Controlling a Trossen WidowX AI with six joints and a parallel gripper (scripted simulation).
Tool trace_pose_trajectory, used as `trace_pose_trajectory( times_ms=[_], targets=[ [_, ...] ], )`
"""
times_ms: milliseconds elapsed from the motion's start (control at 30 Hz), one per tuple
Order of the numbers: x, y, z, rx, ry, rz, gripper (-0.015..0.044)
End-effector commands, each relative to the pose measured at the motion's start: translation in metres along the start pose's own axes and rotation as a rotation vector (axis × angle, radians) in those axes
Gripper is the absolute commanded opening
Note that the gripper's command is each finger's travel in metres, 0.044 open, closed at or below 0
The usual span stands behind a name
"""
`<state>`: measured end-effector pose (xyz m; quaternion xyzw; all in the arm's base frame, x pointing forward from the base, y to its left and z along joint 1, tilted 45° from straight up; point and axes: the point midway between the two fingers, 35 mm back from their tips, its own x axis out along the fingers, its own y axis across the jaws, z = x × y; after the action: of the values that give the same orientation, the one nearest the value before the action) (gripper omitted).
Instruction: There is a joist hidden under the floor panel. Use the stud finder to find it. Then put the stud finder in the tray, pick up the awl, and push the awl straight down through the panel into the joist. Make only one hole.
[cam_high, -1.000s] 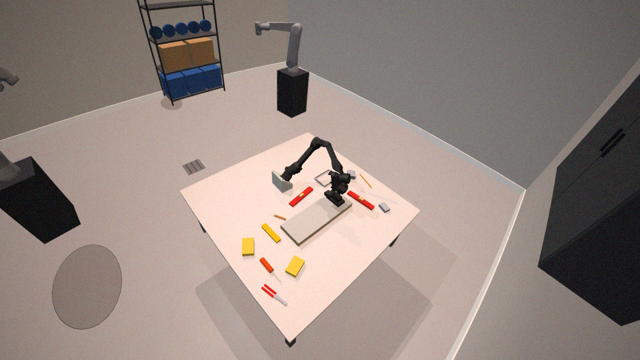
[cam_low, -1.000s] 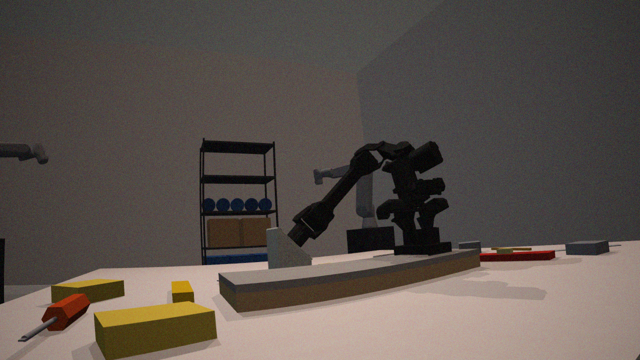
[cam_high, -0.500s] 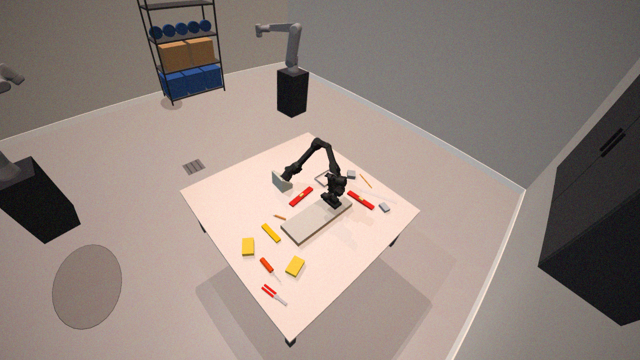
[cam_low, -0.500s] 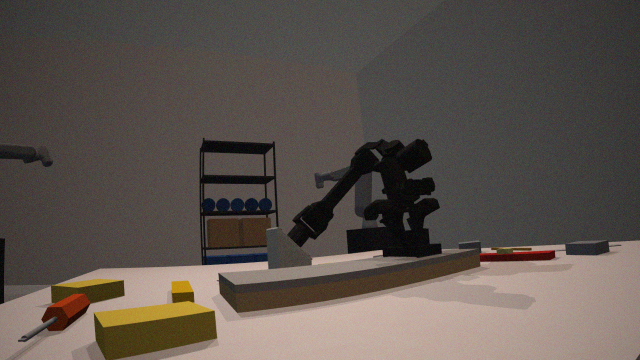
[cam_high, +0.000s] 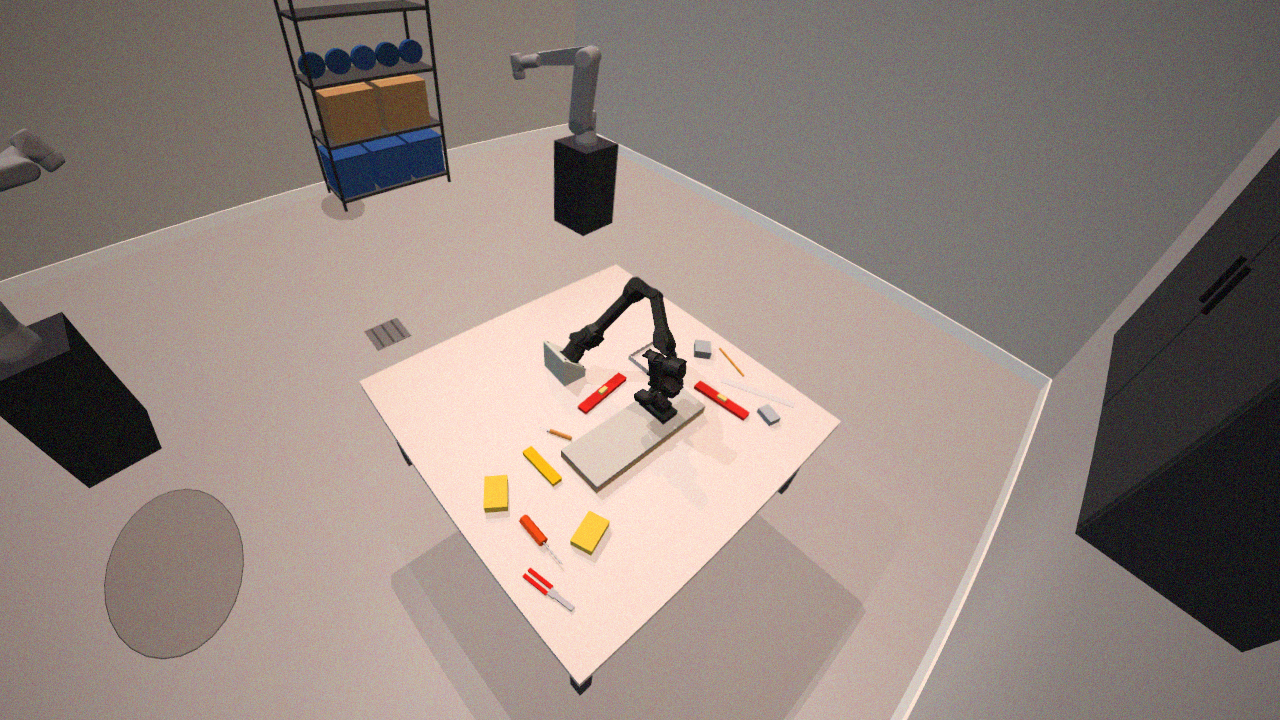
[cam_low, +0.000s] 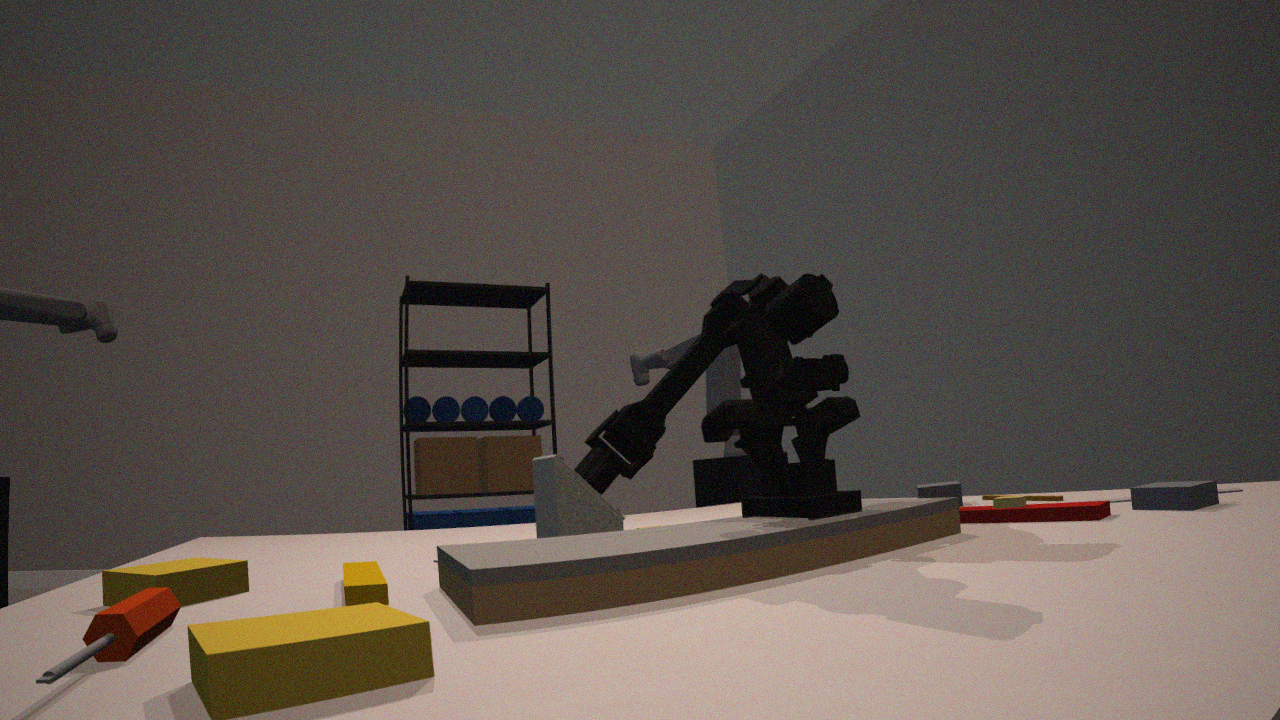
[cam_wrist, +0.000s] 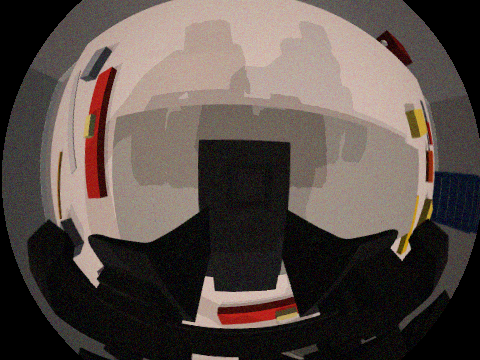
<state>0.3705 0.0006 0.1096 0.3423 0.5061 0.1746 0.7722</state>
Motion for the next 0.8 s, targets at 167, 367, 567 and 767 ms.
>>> trace_pose_trajectory(
  times_ms=[167,367,567,767],
  targets=[
    [0.0,-0.023,0.0,0.002,0.0,-0.002,0.0],
    [0.0,-0.037,-0.001,0.001,0.0,-0.003,0.0],
    [0.0,-0.05,-0.001,0.001,0.0,-0.003,0.0],
    [0.0,-0.064,-0.001,0.001,0.0,-0.004,0.0]
  ],
)
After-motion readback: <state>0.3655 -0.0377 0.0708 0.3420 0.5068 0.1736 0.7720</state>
